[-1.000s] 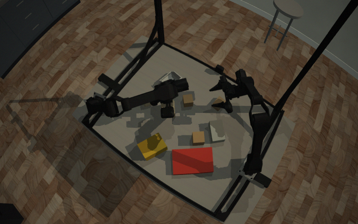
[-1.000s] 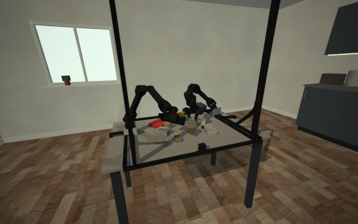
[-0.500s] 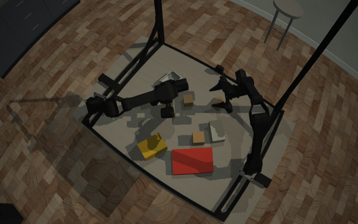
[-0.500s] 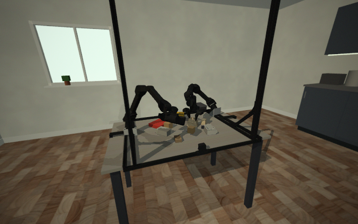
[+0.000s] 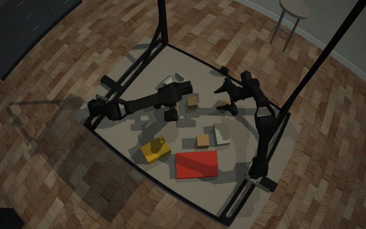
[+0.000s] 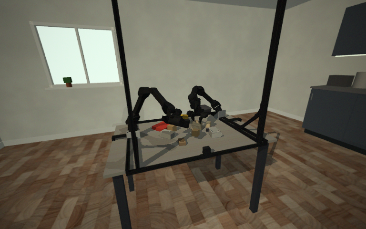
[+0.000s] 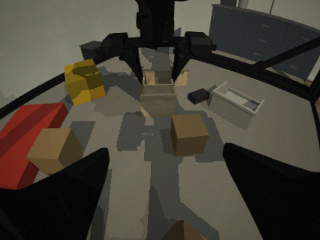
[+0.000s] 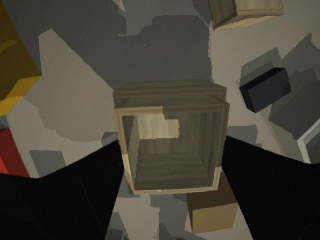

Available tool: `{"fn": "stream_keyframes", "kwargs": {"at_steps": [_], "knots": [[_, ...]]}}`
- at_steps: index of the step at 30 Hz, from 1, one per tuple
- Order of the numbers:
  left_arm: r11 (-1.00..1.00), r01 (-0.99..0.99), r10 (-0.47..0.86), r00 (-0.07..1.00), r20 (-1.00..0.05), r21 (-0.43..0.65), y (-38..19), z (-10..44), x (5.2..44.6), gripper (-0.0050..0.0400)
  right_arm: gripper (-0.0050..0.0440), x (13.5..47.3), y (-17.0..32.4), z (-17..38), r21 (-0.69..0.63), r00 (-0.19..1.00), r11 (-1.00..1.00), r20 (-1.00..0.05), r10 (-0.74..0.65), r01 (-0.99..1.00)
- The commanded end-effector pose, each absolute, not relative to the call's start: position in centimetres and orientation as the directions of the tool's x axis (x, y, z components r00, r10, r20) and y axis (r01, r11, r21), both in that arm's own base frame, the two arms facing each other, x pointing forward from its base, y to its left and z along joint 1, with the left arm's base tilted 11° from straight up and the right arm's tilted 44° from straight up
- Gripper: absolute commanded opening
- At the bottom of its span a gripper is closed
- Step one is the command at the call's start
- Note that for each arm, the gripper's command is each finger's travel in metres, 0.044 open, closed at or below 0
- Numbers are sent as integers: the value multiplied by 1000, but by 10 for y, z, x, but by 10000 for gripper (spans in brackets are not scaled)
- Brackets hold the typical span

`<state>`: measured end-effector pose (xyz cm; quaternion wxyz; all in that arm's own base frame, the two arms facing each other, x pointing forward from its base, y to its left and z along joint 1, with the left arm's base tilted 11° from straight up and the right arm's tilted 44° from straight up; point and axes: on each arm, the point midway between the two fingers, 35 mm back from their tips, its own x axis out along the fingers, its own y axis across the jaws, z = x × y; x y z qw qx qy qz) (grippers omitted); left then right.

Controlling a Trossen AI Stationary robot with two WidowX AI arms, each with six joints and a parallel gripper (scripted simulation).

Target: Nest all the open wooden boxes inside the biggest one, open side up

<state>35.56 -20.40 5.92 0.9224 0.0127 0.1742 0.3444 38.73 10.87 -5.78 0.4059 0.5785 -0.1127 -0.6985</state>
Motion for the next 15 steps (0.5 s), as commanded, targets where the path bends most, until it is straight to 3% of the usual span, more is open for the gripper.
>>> {"fn": "stream_keyframes", "kwargs": {"at_steps": [1,13,15], "knots": [[763,-631,639,703,-311,142,-204,59,355,400,0,388,107,-58,629,0,-642,-714,-700,438],[763,-631,639,703,-311,142,-204,59,355,400,0,388,108,-59,629,0,-642,-714,-700,438],[763,-631,639,703,-311,142,-204,59,355,400,48,388,109,-58,627,0,-646,-717,-697,436]]}}
